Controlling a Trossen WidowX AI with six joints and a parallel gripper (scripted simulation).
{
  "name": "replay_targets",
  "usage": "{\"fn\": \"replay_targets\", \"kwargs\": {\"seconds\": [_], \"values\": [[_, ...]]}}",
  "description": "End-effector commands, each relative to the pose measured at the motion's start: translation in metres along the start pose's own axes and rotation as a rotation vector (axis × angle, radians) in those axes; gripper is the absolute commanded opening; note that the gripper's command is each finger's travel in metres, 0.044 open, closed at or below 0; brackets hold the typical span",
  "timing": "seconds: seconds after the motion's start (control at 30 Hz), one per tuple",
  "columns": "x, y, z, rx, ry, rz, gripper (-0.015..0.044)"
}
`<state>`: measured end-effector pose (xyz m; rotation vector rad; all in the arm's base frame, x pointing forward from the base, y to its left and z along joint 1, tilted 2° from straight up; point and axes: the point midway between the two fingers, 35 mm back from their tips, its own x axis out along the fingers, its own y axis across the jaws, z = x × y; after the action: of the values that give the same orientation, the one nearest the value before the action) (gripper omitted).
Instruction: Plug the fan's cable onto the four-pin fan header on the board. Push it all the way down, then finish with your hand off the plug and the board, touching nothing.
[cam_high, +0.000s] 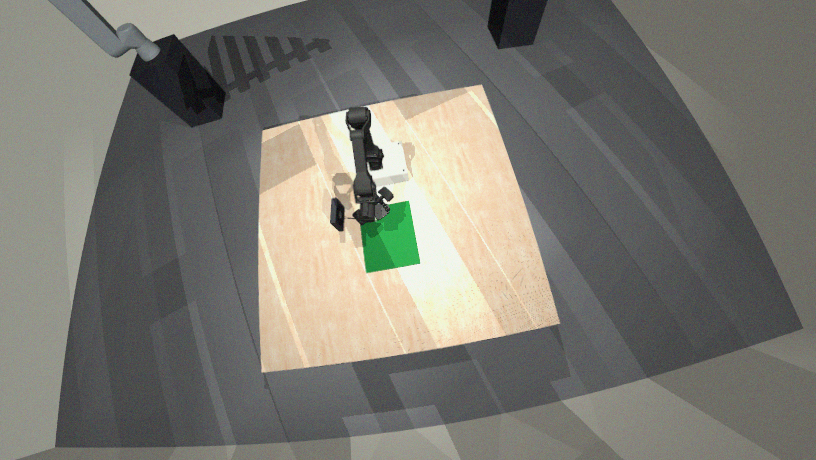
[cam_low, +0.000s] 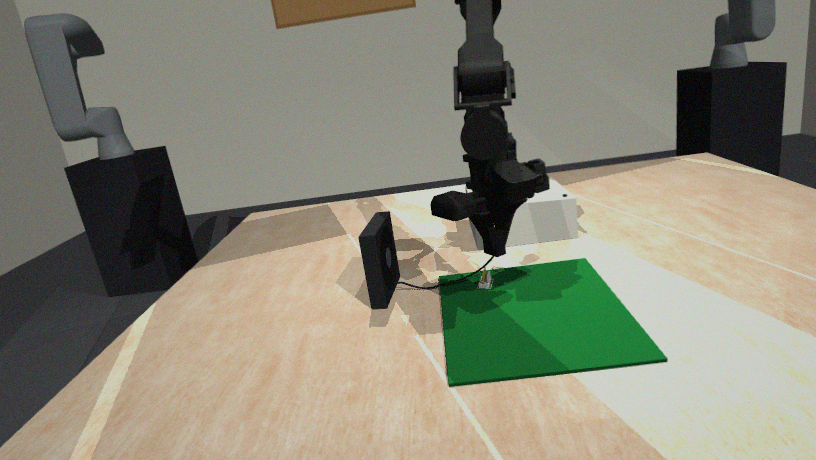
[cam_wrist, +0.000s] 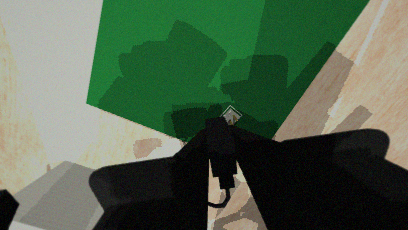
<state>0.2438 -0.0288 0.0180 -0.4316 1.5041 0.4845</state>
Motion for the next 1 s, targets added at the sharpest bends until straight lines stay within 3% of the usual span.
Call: {"fn": "replay_targets", "kwargs": {"seconds": [0.0,0.7,0.97], "values": [[0.000,-0.003,-0.003,0.126,0.003,-0.003,0.0000],[0.001,-0.017,-0.017,0.829,0.003,-0.006,0.0000],[0.000,-0.021,-0.015,0.847,0.002,-0.006,0.0000]]}}
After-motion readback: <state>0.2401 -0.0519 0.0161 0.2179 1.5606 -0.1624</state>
